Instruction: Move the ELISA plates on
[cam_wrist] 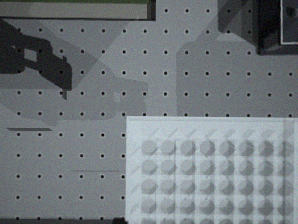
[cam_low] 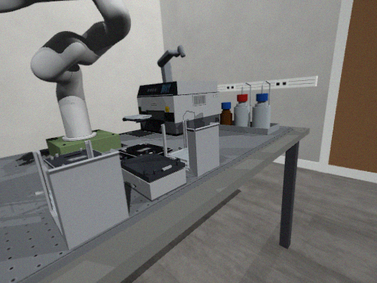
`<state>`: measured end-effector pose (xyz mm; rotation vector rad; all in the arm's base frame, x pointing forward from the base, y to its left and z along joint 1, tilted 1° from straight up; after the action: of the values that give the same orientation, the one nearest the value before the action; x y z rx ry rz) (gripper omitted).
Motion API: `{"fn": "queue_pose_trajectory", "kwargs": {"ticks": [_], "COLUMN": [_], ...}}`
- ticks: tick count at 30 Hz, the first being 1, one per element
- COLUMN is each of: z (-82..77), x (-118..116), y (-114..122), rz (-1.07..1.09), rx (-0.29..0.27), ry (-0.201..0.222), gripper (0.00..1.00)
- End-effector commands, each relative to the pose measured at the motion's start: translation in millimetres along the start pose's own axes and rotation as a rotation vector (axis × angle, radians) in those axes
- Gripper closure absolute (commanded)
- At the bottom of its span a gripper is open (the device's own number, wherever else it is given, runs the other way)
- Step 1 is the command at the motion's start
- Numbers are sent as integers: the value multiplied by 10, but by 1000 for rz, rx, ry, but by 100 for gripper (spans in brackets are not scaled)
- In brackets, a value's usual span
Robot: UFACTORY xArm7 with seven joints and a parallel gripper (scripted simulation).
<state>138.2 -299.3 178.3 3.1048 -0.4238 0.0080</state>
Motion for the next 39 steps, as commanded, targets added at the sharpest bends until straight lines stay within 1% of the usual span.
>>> {"fn": "queue_pose_trajectory", "kwargs": {"ticks": [1,7,9,24,26,36,39], "z": [-12,-12,-12,-12,-12,-12,-12], "x": [-122,-315,-315,-779,-779,-1095,-1091], "y": [43,95,95,237,237,346,414], "rz": [0,0,0,2,2,2,3], "rx": [-3,-3,-3,-3,-3,-3,-3], "ry": [2,2,2,1,1,1,1], "gripper": [100,100,100,100,100,100,100]}}
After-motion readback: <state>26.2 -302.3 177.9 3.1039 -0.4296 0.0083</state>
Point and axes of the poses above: the point where the finger pads meet when closed, its own z axis out along the fingers, its own x axis across the jaws, y = z × x, the point moved 1 cm from there along -z, back along the fingers, and after that the axes turned 15 degrees about z, right-handed, at the moved point
